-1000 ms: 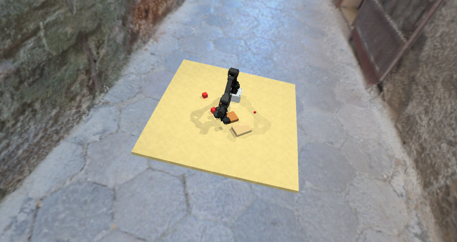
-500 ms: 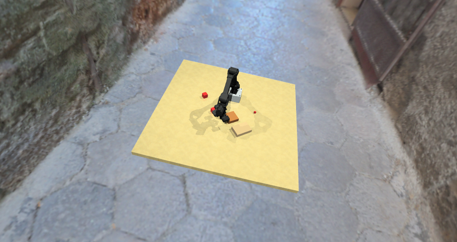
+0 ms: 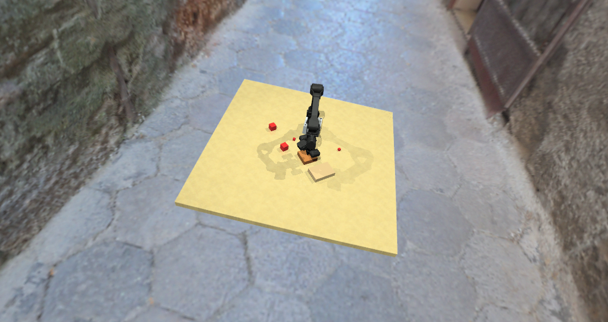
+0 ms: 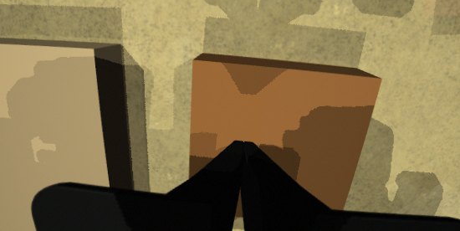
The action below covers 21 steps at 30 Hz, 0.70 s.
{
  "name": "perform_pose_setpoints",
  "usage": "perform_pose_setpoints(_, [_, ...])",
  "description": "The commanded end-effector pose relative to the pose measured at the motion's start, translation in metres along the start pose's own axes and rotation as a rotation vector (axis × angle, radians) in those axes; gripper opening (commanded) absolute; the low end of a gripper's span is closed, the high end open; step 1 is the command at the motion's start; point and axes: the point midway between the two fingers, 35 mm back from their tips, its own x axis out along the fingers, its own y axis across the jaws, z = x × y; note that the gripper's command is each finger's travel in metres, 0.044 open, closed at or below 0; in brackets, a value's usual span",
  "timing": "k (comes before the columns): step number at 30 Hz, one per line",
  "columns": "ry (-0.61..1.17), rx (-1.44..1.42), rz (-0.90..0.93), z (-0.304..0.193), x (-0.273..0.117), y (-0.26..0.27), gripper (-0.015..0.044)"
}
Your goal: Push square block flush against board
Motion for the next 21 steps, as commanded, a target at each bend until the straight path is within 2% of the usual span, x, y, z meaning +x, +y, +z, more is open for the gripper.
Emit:
perform_pose_setpoints(1, [0.005,0.001,-0.007,-0.063,0.0,-0.009,0.0])
perform_pose_setpoints(4, [0.008,0.002,-0.009,-0.096,0.002,-0.02,0.0])
perform_pose_setpoints(11, [0.008,0.002,-0.009,-0.098,0.004,-0.02,0.0])
perform_pose_setpoints(16, [0.008,0.002,-0.009,-0.098,0.055,-0.021,0.0])
perform_pose_setpoints(21, [0.008,0.002,-0.009,-0.098,0.057,-0.021,0.0])
